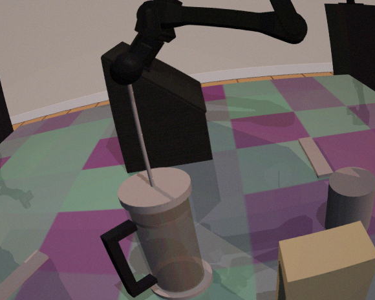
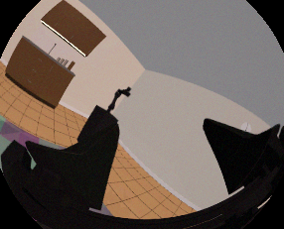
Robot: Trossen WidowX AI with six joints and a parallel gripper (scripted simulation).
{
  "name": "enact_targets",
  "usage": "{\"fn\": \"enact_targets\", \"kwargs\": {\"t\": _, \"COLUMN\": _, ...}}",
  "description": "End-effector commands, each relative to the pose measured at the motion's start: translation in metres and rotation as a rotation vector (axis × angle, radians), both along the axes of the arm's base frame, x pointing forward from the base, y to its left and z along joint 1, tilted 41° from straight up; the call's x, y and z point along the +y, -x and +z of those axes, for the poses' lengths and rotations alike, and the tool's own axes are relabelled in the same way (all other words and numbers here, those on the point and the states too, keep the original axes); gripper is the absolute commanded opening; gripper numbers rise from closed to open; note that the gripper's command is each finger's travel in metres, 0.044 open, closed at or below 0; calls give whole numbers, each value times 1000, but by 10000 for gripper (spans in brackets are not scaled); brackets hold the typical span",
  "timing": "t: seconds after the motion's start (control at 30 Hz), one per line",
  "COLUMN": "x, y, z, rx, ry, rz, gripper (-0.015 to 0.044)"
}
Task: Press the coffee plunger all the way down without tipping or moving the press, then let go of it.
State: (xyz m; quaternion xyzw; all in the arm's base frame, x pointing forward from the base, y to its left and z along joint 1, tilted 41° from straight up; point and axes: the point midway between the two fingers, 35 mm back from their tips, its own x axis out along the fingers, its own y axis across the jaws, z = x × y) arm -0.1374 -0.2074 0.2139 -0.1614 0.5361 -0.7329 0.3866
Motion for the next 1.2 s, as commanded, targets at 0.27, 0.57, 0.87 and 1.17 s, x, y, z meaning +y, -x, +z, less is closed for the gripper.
{"fn": "enact_targets", "kwargs": {"t": 0.27, "x": -58, "y": -83, "z": -12, "rx": -281, "ry": 59, "rz": 412, "gripper": 440}}
{"fn": "enact_targets", "kwargs": {"t": 0.57, "x": -76, "y": -228, "z": -32, "rx": -757, "ry": -58, "rz": 915, "gripper": 440}}
{"fn": "enact_targets", "kwargs": {"t": 0.87, "x": -14, "y": -365, "z": -48, "rx": -1253, "ry": -458, "rz": 1278, "gripper": 440}}
{"fn": "enact_targets", "kwargs": {"t": 1.17, "x": 100, "y": -453, "z": -62, "rx": -1596, "ry": -1121, "rz": 1390, "gripper": 440}}
